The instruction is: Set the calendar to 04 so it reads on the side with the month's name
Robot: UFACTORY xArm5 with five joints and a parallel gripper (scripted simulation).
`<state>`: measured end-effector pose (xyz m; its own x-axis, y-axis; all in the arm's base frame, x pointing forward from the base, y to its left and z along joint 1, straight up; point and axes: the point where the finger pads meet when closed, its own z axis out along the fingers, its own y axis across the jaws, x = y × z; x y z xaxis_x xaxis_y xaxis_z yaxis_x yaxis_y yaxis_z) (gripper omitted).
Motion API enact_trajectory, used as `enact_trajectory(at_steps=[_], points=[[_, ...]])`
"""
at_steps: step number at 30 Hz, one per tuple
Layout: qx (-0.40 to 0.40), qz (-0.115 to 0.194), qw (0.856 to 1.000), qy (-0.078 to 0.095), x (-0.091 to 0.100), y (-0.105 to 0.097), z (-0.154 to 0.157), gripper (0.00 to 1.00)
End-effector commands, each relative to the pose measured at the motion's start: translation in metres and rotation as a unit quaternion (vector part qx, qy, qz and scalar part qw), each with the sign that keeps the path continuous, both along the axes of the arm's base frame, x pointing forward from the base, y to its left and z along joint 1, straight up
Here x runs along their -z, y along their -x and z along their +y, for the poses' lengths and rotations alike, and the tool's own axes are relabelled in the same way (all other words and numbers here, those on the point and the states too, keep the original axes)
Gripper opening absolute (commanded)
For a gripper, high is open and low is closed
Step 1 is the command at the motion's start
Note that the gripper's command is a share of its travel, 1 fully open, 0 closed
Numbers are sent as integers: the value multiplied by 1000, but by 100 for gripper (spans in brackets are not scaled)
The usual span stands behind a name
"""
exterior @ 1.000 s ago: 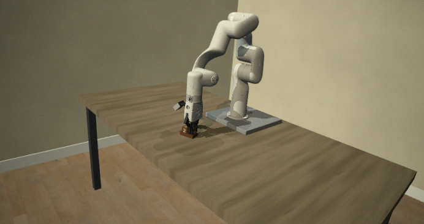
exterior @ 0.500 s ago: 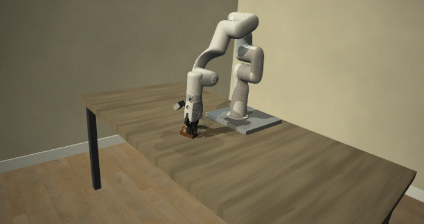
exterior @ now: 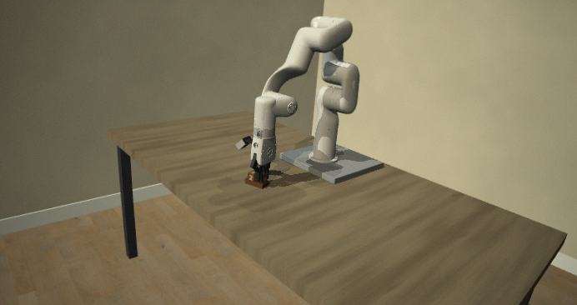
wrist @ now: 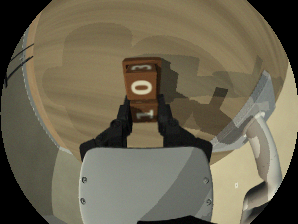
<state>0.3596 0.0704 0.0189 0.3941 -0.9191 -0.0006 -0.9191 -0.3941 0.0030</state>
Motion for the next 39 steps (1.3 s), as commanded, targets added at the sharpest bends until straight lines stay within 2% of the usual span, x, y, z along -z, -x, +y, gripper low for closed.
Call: enact_trajectory(at_steps=[1,6,8,12,15,32,39], points=[[0,-3,1000,-1,-19,-2,0,29],[0,-3,1000,-1,-55,-2,0,29],[0,-3,1000,-1,-55,-2,0,29],[0,-3,1000,-1,-82,-2,0,29],[0,-3,1000,-1,-93,-2,0,29],[-5,-3,1000,-1,-97,-2,-1,29],[-59,-3,998,-1,-97,-6,-7,29]])
